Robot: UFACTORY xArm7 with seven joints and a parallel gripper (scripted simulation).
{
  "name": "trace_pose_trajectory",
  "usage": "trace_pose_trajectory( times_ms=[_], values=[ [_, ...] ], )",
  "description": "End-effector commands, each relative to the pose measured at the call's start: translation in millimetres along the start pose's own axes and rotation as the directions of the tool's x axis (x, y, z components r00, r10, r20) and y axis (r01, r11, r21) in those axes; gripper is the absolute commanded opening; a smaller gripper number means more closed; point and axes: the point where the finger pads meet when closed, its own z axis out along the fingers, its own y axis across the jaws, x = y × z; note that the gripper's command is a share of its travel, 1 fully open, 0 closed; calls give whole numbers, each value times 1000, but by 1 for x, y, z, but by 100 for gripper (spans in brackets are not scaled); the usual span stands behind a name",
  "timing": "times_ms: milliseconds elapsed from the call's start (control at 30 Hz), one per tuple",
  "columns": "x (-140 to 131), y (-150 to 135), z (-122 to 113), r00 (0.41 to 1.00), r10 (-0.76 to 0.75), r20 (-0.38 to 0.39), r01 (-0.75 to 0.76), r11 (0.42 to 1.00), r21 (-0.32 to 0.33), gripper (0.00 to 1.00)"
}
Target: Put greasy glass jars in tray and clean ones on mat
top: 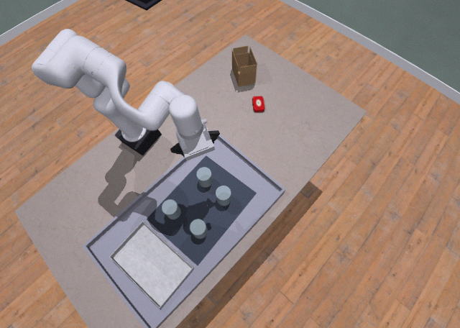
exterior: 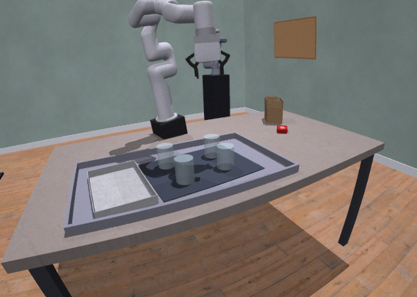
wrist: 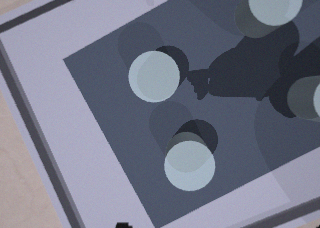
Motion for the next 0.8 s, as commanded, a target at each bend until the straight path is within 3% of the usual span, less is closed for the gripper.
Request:
trace_pose_trajectory(
  times_ms=[0, 767],
  values=[
    [1, 6, -1, 999, -53, -1, 53, 999, 9, 100],
    [1, 36, 4, 958, -286, 2, 286, 958, 33, 100]
  ],
)
